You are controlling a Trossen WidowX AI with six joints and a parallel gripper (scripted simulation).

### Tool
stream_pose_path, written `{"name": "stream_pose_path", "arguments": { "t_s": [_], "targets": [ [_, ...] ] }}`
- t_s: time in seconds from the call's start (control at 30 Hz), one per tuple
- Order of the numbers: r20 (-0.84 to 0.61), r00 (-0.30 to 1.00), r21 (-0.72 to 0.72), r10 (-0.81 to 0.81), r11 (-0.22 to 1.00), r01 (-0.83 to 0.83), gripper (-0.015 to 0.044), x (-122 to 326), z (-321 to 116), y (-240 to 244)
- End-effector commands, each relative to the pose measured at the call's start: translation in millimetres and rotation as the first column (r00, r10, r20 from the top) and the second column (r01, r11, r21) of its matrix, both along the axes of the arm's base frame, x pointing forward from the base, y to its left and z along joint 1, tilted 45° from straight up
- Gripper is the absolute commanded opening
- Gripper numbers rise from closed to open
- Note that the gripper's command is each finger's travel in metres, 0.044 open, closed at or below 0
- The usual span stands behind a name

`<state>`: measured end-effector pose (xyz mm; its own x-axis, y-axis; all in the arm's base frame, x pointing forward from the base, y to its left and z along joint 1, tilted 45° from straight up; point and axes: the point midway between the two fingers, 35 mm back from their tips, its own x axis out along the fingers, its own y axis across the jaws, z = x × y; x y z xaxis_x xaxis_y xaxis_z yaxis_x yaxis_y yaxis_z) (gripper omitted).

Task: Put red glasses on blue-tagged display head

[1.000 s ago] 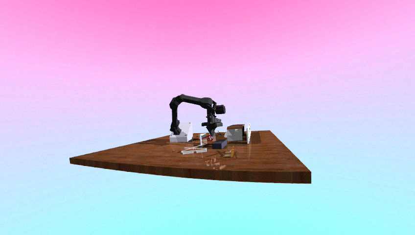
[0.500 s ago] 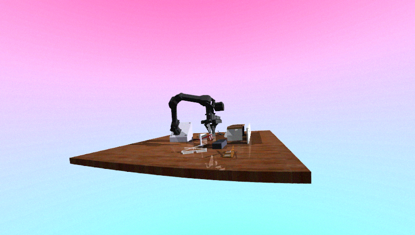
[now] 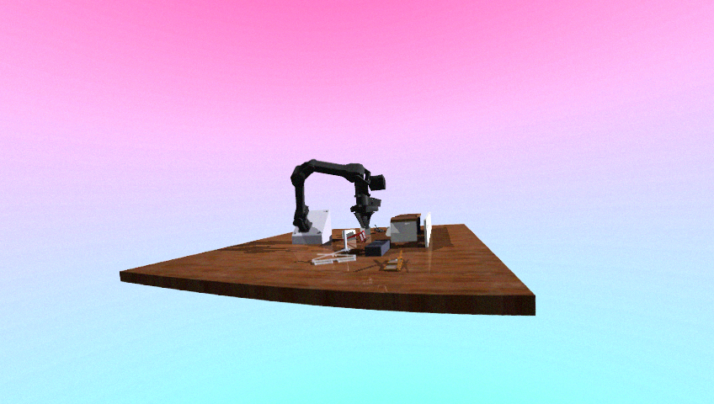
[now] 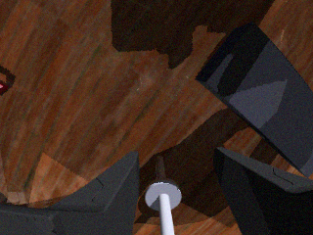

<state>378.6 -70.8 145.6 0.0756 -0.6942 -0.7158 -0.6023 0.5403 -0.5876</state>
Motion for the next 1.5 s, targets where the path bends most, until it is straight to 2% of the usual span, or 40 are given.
{"name": "stream_pose_path", "arguments": {
  "t_s": [0.0, 0.2, 0.43, 0.57, 0.9, 1.37, 1.47],
  "targets": [
    [0.161, 0.969, 0.045, -0.186, 0.983, 0.181, 0.02, -4, -24, 21],
    [0.43, 0.751, 0.187, -0.501, 0.863, 0.469, 0.02, -17, -54, 51],
    [0.61, 0.294, 0.428, -0.736, 0.617, 0.66, 0.02, -39, -87, 81],
    [0.631, 0.002, 0.57, -0.776, 0.465, 0.677, 0.02, -54, -104, 95],
    [0.529, -0.496, 0.803, -0.688, 0.216, 0.556, 0.02, -82, -130, 115],
    [0.525, -0.506, 0.807, -0.684, 0.211, 0.551, 0.02, -84, -131, 116],
    [0.525, -0.506, 0.807, -0.684, 0.211, 0.551, 0.0121, -84, -131, 116]
  ]
}}
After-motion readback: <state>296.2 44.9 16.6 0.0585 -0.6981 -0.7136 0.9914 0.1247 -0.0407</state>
